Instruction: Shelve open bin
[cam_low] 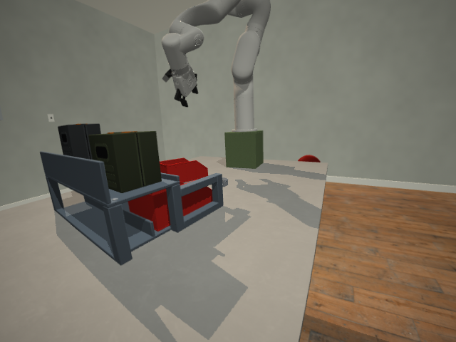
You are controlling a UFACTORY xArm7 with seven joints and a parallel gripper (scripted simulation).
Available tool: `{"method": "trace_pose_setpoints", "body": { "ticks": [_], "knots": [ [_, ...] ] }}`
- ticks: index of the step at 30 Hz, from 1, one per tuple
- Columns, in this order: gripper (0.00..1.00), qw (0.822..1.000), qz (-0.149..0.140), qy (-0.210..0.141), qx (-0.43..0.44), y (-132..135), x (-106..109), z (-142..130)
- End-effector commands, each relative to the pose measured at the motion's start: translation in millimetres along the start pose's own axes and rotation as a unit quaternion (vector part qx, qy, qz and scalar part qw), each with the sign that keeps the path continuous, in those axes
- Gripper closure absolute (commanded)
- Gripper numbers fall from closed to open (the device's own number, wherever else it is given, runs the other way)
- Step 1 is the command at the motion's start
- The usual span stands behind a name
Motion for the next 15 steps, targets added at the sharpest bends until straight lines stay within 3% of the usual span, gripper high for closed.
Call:
{"method": "trace_pose_setpoints", "body": {
  "ticks": [1, 6, 11, 15],
  "knots": [
    [0.00, 1.000, 0.001, 0.000, -0.001, 0, 1, 1],
    [0.00, 1.000, 0.001, 0.000, -0.001, 0, 1, 1],
    [0.00, 0.991, 0.041, -0.079, -0.095, -28, 25, -18],
    [0.00, 0.991, 0.041, -0.079, -0.095, -28, 25, -18]
  ]
}}
Point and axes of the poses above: the point where the finger pads meet when closed, its own x axis back along the fingers, its own y axis across the jaws, z = x × y, the point moved 6 cm from there along x, back along the fingers, and after that the axes turned 1 degree about -x, right-handed, at the moved point
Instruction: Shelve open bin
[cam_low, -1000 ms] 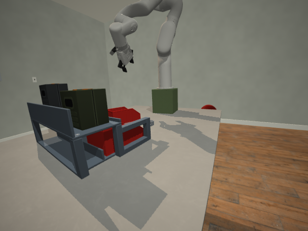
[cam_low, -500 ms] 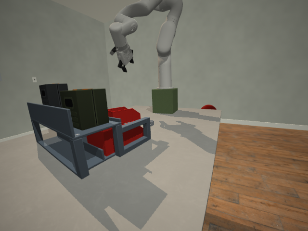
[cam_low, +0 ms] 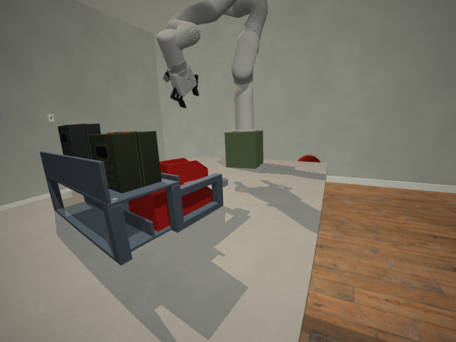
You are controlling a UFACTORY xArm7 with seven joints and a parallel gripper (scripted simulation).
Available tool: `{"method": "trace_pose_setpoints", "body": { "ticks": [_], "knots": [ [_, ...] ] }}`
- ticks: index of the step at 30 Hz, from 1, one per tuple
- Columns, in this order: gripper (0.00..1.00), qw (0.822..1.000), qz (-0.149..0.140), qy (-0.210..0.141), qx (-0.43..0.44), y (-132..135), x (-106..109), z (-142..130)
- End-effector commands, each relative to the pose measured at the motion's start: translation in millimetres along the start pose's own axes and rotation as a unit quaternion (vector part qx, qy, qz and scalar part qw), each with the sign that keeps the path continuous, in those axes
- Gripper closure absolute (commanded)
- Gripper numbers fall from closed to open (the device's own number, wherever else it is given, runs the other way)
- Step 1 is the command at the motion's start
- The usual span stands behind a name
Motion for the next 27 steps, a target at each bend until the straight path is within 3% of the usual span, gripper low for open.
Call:
{"method": "trace_pose_setpoints", "body": {
  "ticks": [1, 8, 13, 25, 27],
  "knots": [
    [0.00, 0.999, 0.009, -0.021, -0.031, -8, 5, -7],
    [0.00, 0.999, 0.009, -0.021, -0.031, -8, 5, -7],
    [0.00, 0.986, 0.049, -0.099, -0.124, -32, 23, -33],
    [0.00, 0.986, 0.049, -0.099, -0.124, -32, 23, -33],
    [0.00, 0.977, 0.064, -0.129, -0.159, -41, 29, -43]
  ]
}}
Point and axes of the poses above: the point where the finger pads meet when closed, its own x axis back along the fingers, its own y axis across the jaws, z = x × y, the point moved 6 cm from there along x, back along the fingers, and after that the axes turned 1 degree about -x, right-handed, at the moved point
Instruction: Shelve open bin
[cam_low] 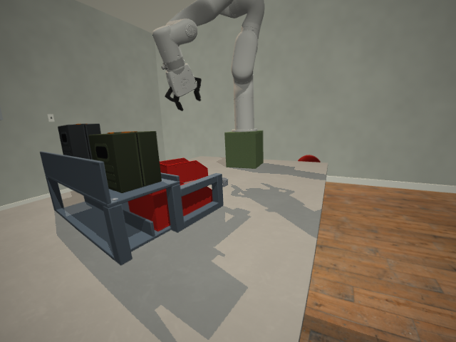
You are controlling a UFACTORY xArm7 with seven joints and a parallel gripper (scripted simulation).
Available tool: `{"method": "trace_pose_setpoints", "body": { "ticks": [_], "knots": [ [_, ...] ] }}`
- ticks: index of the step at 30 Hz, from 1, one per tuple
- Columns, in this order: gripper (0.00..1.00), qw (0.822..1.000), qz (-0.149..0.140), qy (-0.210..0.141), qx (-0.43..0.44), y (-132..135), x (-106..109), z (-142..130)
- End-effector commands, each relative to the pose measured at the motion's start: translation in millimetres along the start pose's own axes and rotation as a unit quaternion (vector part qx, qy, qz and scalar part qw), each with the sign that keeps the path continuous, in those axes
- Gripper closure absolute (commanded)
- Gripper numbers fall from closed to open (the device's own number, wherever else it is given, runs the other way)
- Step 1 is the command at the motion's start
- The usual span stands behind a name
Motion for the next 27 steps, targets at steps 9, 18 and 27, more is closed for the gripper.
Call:
{"method": "trace_pose_setpoints", "body": {
  "ticks": [9, 18, 27],
  "knots": [
    [0.00, 0.992, 0.041, -0.078, -0.093, -17, 9, -34],
    [0.00, 0.979, 0.063, -0.123, -0.147, -26, 13, -55],
    [0.00, 0.967, 0.079, -0.154, -0.184, -32, 15, -69]
  ]
}}
Point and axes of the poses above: the point where the finger pads meet when closed, its own x axis back along the fingers, its own y axis across the jaws, z = x × y, the point moved 6 cm from there along x, back along the fingers, and after that the axes turned 1 degree about -x, right-handed, at the moved point
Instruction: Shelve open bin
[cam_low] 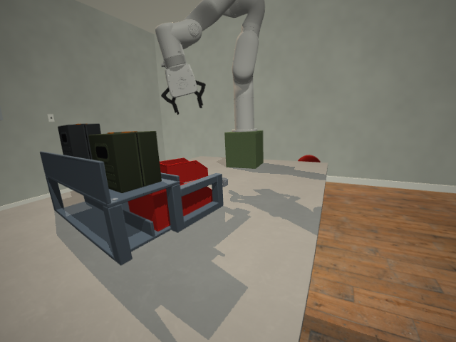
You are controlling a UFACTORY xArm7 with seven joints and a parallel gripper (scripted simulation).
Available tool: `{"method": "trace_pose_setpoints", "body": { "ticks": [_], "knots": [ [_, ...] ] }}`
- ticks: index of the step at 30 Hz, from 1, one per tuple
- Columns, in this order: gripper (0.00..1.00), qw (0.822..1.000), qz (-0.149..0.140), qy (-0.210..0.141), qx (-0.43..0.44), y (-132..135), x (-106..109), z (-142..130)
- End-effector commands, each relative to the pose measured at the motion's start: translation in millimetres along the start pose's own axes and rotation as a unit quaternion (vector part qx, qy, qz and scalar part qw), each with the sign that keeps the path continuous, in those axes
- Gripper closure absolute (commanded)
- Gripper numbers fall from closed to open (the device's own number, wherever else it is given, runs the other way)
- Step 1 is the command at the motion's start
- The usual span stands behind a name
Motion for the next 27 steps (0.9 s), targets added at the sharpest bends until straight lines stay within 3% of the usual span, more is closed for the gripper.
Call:
{"method": "trace_pose_setpoints", "body": {
  "ticks": [1, 5, 10, 22, 27],
  "knots": [
    [0.00, 1.000, 0.010, -0.010, -0.010, -1, -1, -5],
    [0.00, 1.000, 0.010, -0.010, -0.010, -1, -1, -5],
    [0.00, 0.990, 0.049, -0.087, -0.102, -1, -9, -44],
    [0.00, 0.990, 0.049, -0.087, -0.102, -1, -9, -44],
    [0.00, 0.964, 0.087, -0.164, -0.193, -1, -20, -90]
  ]
}}
Point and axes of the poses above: the point where the finger pads meet when closed, its own x axis back along the fingers, its own y axis across the jaws, z = x × y, the point moved 6 cm from there along x, back along the fingers, and after that the axes turned 1 degree about -x, right-handed, at the moved point
